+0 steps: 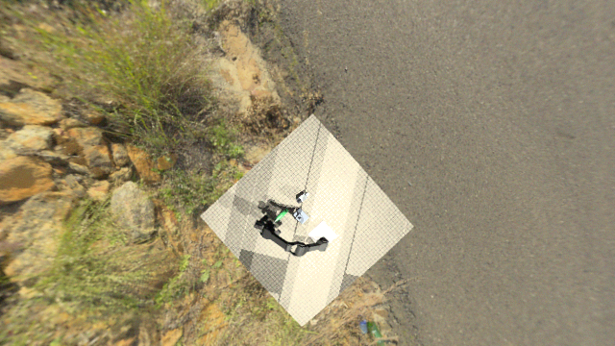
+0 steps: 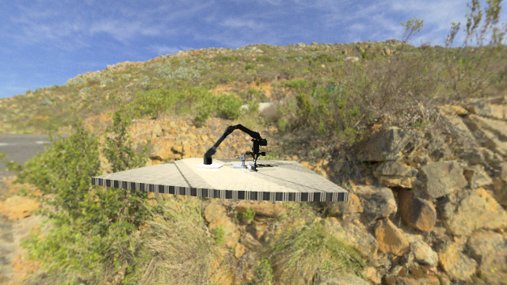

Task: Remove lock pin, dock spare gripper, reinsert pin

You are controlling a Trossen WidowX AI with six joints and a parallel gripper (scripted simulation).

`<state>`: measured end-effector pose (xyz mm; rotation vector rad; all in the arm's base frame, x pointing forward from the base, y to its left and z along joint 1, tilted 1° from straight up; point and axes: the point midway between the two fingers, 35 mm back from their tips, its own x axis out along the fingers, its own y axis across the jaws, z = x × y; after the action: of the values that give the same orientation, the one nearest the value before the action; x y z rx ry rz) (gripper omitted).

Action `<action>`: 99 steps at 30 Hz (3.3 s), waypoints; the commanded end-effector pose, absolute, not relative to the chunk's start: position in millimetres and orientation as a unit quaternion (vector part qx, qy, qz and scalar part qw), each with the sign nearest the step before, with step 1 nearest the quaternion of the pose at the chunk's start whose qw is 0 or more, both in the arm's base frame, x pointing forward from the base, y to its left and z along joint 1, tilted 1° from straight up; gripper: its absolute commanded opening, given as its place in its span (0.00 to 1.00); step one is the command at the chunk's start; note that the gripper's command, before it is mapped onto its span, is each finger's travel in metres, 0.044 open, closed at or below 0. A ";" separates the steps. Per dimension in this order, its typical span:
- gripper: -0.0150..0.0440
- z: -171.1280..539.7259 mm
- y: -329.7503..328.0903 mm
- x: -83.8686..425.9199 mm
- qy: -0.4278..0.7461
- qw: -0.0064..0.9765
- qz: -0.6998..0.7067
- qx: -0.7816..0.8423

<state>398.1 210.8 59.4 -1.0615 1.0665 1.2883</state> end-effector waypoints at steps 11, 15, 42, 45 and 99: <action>0.34 58.9 210.8 398.0 0.450 0.548 0.544 -0.448; 0.52 58.9 210.8 398.0 0.450 0.548 0.544 -0.448; 0.59 114.9 207.5 391.2 0.461 0.539 0.547 -0.444; 0.59 123.3 207.1 390.4 0.462 0.538 0.548 -0.444; 0.56 83.5 144.2 397.4 0.460 0.541 0.519 -0.475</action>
<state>398.1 144.7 89.9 -1.1261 1.0846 1.2324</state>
